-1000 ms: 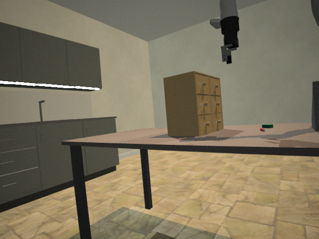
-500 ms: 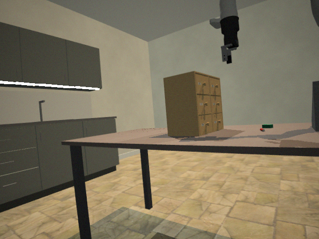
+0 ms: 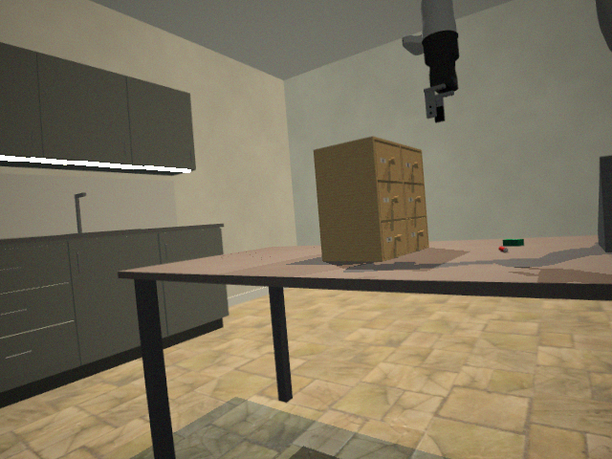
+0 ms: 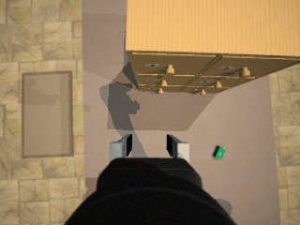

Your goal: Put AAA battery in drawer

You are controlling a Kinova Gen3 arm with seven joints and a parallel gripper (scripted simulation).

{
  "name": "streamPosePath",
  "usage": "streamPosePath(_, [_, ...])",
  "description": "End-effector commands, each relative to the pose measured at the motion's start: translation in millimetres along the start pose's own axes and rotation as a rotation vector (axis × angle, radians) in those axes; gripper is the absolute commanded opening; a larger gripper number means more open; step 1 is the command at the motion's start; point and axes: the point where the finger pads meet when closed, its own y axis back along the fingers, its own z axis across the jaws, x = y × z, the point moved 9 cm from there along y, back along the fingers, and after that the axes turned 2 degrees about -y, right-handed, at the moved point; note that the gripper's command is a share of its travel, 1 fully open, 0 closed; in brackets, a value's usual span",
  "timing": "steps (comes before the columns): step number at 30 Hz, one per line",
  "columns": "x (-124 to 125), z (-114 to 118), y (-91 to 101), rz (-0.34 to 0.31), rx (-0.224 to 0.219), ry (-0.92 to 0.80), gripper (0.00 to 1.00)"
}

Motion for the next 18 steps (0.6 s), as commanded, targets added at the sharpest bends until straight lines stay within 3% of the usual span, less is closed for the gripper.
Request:
streamPosePath(1, [-0.1, 0.8, 2.6, -0.002, 0.004, -0.007, 1.00])
streamPosePath(18, [-29.1, 24.3, 20.7, -0.005, 0.004, -0.010, 1.00])
